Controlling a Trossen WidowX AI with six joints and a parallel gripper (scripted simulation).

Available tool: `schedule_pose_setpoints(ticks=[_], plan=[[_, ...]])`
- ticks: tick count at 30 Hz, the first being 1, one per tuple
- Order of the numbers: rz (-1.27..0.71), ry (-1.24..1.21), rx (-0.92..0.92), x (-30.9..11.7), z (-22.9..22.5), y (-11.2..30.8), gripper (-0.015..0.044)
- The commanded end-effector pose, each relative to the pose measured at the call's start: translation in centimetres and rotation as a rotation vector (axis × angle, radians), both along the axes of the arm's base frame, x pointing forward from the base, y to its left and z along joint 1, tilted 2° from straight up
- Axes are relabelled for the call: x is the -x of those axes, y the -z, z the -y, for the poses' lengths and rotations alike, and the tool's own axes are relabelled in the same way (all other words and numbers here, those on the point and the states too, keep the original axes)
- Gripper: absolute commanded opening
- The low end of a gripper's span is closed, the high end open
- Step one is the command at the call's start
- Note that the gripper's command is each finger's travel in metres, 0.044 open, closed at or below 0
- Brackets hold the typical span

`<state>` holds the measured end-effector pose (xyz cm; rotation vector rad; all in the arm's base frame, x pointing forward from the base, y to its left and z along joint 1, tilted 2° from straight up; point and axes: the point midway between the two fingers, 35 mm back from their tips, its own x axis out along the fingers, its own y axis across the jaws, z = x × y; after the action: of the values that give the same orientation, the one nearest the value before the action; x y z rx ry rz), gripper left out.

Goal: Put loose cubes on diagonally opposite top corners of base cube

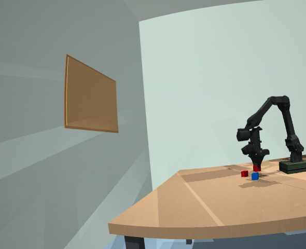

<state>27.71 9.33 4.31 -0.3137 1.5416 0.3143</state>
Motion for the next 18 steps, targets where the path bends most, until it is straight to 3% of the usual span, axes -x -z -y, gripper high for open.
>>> schedule_pose_setpoints(ticks=[1,18], plan=[[-0.009,0.006,-0.002,0.24,0.03,0.63,0.0105],[-0.009,0.003,-0.002,0.25,0.02,0.77,0.0105]])
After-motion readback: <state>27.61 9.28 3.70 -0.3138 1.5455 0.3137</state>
